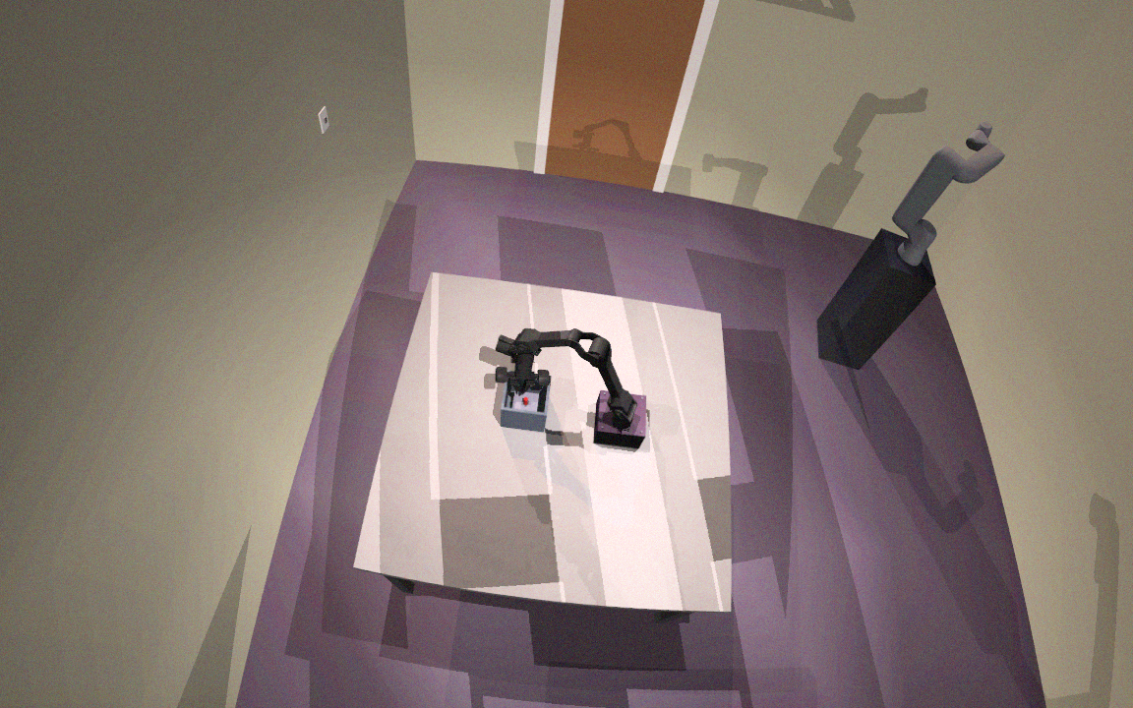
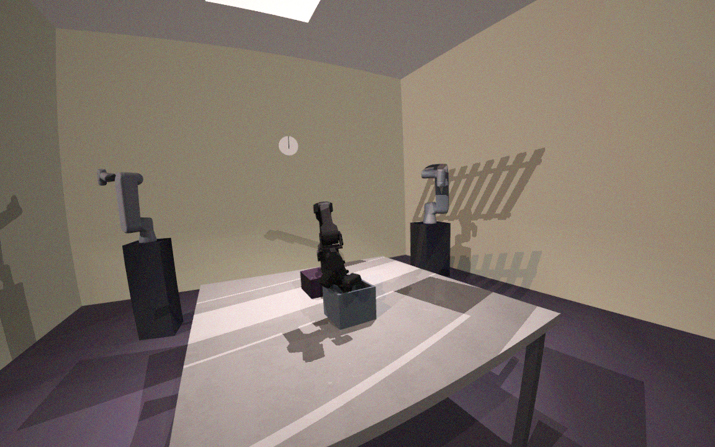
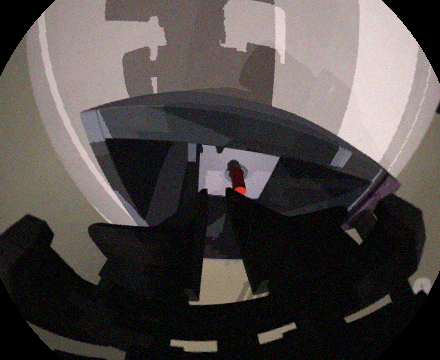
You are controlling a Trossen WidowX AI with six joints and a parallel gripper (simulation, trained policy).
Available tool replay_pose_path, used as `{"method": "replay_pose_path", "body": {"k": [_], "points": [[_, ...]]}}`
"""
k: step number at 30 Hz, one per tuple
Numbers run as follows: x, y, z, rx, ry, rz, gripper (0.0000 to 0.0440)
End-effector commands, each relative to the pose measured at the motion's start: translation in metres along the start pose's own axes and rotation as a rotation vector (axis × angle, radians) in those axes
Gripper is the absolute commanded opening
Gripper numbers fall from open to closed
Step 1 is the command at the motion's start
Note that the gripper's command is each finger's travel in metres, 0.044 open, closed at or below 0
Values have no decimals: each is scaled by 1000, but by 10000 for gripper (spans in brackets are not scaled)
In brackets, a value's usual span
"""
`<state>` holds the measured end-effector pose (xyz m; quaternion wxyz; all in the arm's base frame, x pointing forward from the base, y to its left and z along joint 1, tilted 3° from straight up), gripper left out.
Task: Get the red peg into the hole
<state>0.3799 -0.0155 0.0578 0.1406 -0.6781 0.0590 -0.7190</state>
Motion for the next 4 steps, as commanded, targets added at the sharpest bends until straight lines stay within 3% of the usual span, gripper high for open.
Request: {"method": "replay_pose_path", "body": {"k": [1, 4], "points": [[10, 0, 11, 8, 41, 30, 97], [19, -1, 17, 9, 68, 52, 123]]}}
Point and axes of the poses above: the point midway between the two fingers, 35 mm back from their tips, its own x axis back along the fingers, its own z axis across the jaws, y = z × x, the point moved 1 cm from there along x, back along the fingers, and after that the axes turned 11 degrees about -x, right-handed, at the moved point
